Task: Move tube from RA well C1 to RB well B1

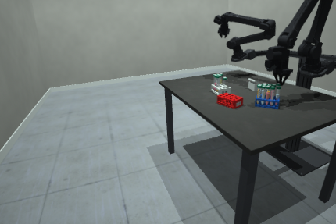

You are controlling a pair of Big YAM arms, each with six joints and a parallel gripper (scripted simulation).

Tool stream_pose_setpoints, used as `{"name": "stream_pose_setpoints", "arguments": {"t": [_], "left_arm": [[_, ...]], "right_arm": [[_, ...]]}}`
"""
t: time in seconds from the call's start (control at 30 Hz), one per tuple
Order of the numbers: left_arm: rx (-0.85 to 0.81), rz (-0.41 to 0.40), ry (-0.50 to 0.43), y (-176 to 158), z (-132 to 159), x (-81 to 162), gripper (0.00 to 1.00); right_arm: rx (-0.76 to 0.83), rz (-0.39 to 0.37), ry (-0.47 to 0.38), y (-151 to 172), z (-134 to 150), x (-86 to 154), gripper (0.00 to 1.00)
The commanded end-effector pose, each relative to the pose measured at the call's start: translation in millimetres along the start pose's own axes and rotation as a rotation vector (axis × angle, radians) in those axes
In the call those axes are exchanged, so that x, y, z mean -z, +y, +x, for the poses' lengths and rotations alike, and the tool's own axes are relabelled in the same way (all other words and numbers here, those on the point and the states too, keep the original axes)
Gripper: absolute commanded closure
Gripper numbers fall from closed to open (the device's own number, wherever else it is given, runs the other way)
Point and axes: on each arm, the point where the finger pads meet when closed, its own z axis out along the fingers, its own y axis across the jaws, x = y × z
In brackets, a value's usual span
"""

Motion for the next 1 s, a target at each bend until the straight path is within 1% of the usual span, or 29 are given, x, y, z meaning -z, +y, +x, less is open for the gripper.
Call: {"name": "stream_pose_setpoints", "arguments": {"t": [0.0,0.53,0.97], "left_arm": [[-0.014,0.005,0.012,-1.7,3.3,-6.0,1.00],[-0.003,0.002,0.013,2.3,3.9,-13.7,1.00],[-0.003,0.002,0.013,2.2,4.1,-15.2,1.00]], "right_arm": [[-0.009,-0.029,-0.016,8.7,-8.2,11.1,0.70],[-0.009,-0.029,-0.016,8.7,-8.2,11.1,0.70],[-0.009,-0.029,-0.016,8.7,-8.2,11.1,0.70]]}}
